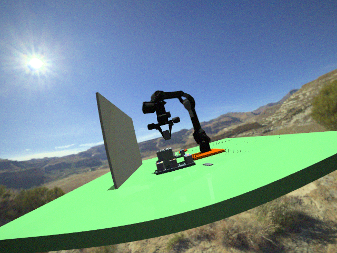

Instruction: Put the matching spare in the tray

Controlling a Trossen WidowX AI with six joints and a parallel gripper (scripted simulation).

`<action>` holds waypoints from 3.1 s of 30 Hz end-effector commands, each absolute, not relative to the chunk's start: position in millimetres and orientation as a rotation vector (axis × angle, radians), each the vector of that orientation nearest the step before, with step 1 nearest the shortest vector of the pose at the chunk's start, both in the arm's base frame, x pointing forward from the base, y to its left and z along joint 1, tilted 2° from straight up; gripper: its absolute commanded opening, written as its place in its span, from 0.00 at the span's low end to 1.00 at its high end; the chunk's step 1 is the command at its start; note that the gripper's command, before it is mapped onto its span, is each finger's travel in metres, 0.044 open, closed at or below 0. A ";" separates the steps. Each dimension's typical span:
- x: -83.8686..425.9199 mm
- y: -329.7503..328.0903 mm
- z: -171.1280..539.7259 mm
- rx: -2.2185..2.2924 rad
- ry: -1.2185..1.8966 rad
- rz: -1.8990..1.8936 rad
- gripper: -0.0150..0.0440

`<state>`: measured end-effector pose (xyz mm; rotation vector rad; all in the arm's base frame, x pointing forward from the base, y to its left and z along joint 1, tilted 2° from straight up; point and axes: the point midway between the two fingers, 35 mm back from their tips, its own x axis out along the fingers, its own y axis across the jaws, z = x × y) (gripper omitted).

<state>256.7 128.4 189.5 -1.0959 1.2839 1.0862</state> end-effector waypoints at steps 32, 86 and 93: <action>332.6 -30.9 203.3 -1.074 1.267 1.016 0.25; 309.8 -224.8 189.3 -1.146 1.295 1.041 0.25; 310.7 -225.7 184.6 -1.146 1.295 1.042 0.25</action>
